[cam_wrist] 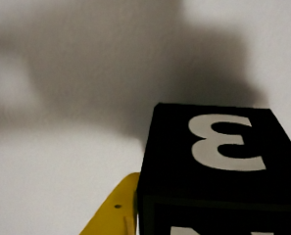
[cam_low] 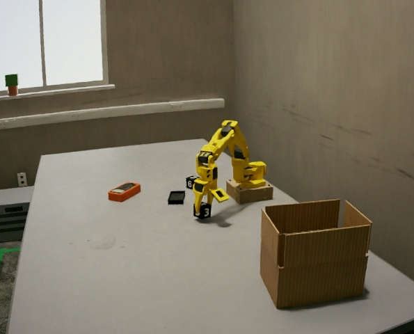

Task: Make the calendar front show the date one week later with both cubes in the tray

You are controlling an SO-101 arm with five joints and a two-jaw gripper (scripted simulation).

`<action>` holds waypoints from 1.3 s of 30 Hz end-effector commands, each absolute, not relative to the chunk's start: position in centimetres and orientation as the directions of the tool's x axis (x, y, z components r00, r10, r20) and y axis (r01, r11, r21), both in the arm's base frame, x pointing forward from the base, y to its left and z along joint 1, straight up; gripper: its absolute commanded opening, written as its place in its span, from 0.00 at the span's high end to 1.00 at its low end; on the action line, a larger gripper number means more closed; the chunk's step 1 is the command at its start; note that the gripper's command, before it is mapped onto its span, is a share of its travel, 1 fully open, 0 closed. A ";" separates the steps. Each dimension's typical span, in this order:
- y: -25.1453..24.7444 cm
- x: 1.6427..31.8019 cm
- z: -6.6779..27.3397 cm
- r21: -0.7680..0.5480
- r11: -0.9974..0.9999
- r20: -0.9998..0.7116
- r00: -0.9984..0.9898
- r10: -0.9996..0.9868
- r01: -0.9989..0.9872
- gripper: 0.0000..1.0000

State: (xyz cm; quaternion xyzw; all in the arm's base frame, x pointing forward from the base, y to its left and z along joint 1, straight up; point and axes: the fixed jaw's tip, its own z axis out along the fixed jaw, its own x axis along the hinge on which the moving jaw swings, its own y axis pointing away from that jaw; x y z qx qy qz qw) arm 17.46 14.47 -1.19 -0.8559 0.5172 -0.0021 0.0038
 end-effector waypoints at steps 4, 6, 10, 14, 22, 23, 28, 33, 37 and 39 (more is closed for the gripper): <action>14.1 17.4 -1.7 0.006 -0.463 0.001 0.463 -0.886 -0.886 1.00; 14.1 17.4 -1.8 0.006 -0.463 0.001 0.463 -0.886 -0.886 1.00; 14.1 17.4 -2.1 0.006 -0.463 0.001 0.463 -0.886 -0.886 1.00; 14.1 17.4 -2.1 0.006 -0.463 0.001 0.463 -0.886 -0.886 1.00; 14.1 17.4 -2.1 0.006 -0.463 0.001 0.463 -0.886 -0.886 0.90; 14.1 17.4 -2.1 0.006 -0.463 0.001 0.463 -0.886 -0.886 0.87; 14.1 17.4 -2.1 0.006 -0.463 0.001 0.463 -0.886 -0.886 0.76; 14.1 17.4 -2.1 0.006 -0.463 0.001 0.463 -0.886 -0.886 0.76; 14.1 17.4 -2.1 0.006 -0.463 0.001 0.463 -0.886 -0.886 0.76; 14.1 17.4 -2.1 0.006 -0.463 0.001 0.463 -0.886 -0.886 0.75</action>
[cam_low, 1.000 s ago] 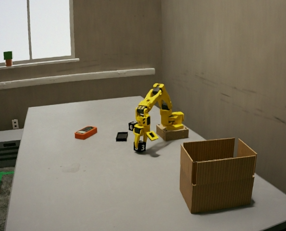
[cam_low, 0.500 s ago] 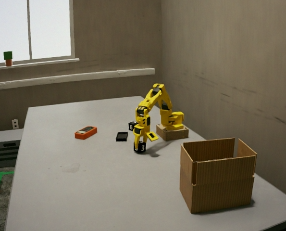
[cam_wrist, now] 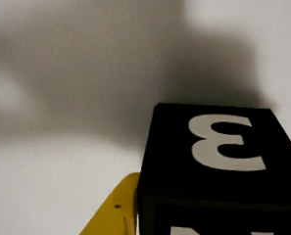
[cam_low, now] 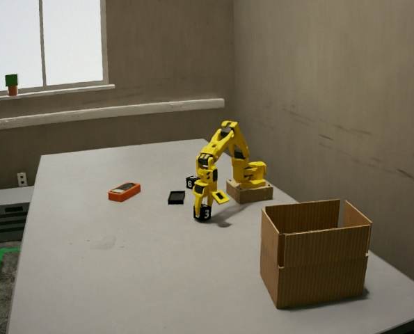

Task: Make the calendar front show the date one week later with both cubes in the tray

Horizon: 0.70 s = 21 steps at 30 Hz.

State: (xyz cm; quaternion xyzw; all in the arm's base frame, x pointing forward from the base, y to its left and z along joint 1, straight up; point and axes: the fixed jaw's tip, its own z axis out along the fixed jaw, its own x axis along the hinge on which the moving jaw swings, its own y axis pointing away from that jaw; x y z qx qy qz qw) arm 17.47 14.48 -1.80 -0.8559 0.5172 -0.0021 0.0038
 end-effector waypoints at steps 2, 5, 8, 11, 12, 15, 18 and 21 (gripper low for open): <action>14.1 17.4 -2.1 0.006 -0.463 0.001 0.463 -0.886 -0.886 0.74; 14.1 17.4 -2.1 0.006 -0.463 0.001 0.463 -0.886 -0.886 0.72; 14.1 17.4 -2.1 0.006 -0.463 0.001 0.463 -0.886 -0.886 0.70; 14.1 17.4 -2.1 0.006 -0.463 0.001 0.463 -0.886 -0.886 0.69; 14.1 17.4 -2.1 0.006 -0.463 0.001 0.463 -0.886 -0.886 0.69; 14.1 17.4 -2.1 0.006 -0.463 0.001 0.463 -0.886 -0.886 0.67; 14.1 17.4 -2.1 0.006 -0.463 0.001 0.463 -0.886 -0.886 0.65; 14.1 17.4 -2.1 0.006 -0.463 0.001 0.463 -0.886 -0.886 0.65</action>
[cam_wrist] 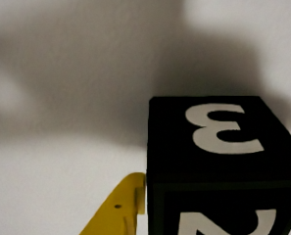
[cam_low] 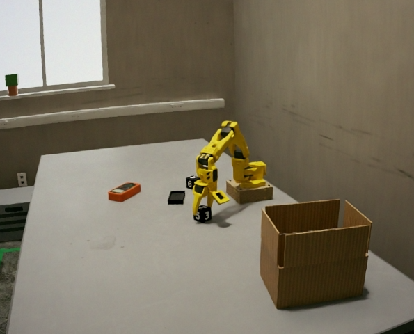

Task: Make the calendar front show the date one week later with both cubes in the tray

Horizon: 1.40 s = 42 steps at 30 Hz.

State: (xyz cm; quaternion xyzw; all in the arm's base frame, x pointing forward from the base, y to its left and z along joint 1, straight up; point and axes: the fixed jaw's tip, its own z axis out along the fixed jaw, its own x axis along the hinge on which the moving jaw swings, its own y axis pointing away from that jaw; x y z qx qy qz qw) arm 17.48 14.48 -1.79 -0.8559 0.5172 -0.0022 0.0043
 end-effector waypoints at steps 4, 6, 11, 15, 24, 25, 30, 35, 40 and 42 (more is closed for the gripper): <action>14.1 17.4 -2.1 0.006 -0.463 0.001 0.463 -0.886 -0.886 0.64; 14.1 17.4 -2.1 0.006 -0.463 0.001 0.463 -0.886 -0.886 0.64; 14.1 17.4 -1.9 0.006 -0.463 0.001 0.463 -0.886 -0.886 0.64; 14.2 17.5 -1.2 0.006 -0.463 0.001 0.463 -0.886 -0.886 0.64; 14.3 17.6 1.2 0.006 -0.463 0.001 0.463 -0.886 -0.886 0.64; 14.3 17.5 1.6 0.006 -0.463 0.001 0.463 -0.886 -0.886 0.64; 14.2 17.4 3.2 0.006 -0.463 0.001 0.463 -0.886 -0.886 0.64; 14.1 17.4 3.9 0.006 -0.463 0.001 0.463 -0.886 -0.886 0.64; 14.1 17.4 3.9 0.006 -0.463 0.001 0.463 -0.886 -0.886 0.64; 14.1 17.4 3.9 0.006 -0.463 0.001 0.463 -0.886 -0.886 0.64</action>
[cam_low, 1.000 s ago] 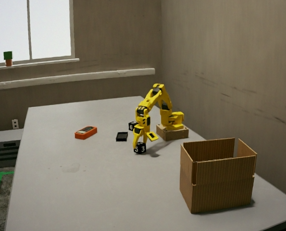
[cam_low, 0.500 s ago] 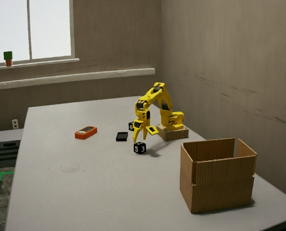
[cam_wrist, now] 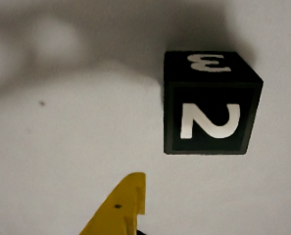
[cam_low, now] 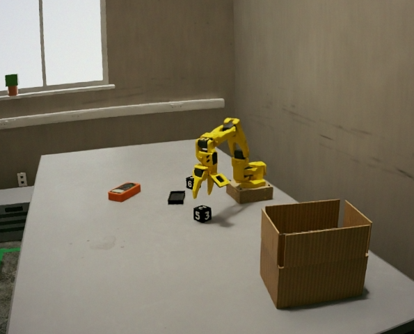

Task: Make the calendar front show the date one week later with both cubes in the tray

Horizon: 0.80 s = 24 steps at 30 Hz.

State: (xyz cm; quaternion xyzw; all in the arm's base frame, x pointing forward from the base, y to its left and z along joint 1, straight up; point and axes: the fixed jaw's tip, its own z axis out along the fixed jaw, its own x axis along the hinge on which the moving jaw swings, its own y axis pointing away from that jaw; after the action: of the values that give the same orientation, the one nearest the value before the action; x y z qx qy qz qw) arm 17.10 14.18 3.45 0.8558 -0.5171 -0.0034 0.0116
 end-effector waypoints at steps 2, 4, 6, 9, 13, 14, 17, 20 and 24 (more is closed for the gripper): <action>14.1 17.4 3.9 0.006 -0.463 0.001 0.463 -0.886 -0.886 0.64; 14.1 17.4 3.9 0.006 -0.463 0.001 0.463 -0.886 -0.886 0.64; 14.1 17.4 3.9 0.006 -0.463 0.001 0.463 -0.886 -0.886 0.64; 14.1 17.4 3.9 0.006 -0.463 0.001 0.463 -0.886 -0.886 0.64; 14.1 17.4 3.9 0.006 -0.463 0.001 0.463 -0.886 -0.886 0.64; 14.1 17.4 3.9 0.006 -0.463 0.001 0.463 -0.886 -0.886 0.64; 14.1 17.4 3.9 0.004 -0.463 0.001 0.463 -0.886 -0.886 0.64; 14.2 17.5 4.3 -0.012 -0.463 -0.002 0.463 -0.886 -0.886 0.64; 14.5 17.8 5.5 -0.074 -0.461 -0.015 0.463 -0.886 -0.884 0.64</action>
State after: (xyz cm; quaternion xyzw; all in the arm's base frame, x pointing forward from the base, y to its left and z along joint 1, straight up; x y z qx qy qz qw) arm 17.35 14.38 4.22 0.8559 -0.5172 0.0032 -0.0071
